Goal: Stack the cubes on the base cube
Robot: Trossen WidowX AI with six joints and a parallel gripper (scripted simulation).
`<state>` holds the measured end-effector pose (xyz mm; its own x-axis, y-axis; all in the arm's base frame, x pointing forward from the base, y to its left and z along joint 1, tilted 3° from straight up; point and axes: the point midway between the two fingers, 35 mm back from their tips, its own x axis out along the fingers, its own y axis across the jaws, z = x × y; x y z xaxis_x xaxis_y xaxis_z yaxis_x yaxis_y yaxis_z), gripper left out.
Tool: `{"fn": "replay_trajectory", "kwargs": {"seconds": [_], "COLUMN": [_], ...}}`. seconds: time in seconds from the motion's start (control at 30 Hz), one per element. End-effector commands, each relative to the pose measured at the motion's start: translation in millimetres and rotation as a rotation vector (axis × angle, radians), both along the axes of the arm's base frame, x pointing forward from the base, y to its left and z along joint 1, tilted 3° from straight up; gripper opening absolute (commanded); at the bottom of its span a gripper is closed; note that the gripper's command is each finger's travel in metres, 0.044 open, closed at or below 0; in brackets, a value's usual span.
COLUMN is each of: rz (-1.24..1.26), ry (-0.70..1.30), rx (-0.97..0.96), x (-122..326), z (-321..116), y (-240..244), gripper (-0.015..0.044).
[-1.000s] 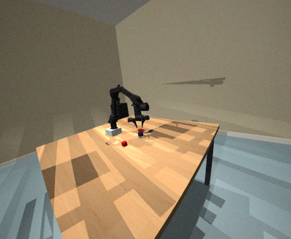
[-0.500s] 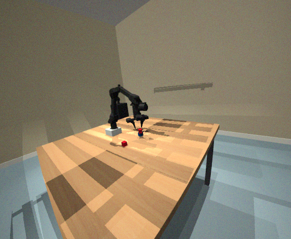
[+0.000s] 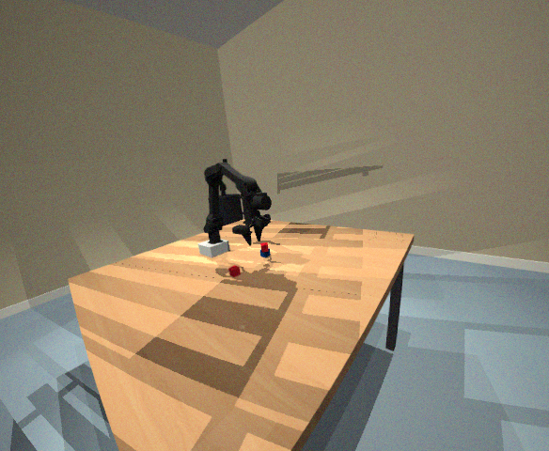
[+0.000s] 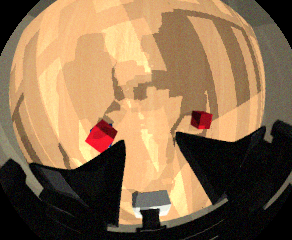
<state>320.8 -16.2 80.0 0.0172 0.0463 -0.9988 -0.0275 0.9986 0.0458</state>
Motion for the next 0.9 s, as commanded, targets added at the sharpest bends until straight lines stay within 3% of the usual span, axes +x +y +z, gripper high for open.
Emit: {"fn": "replay_trajectory", "kwargs": {"seconds": [0.0,0.87], "rz": [0.225,1.355], "ry": [-0.016,-0.058], "rx": [-0.009,-0.038], "x": [2.9,-13.3], "z": [5.4,22.5], "y": [-20.5,-121.1], "gripper": [0.0265,0.0265]}}
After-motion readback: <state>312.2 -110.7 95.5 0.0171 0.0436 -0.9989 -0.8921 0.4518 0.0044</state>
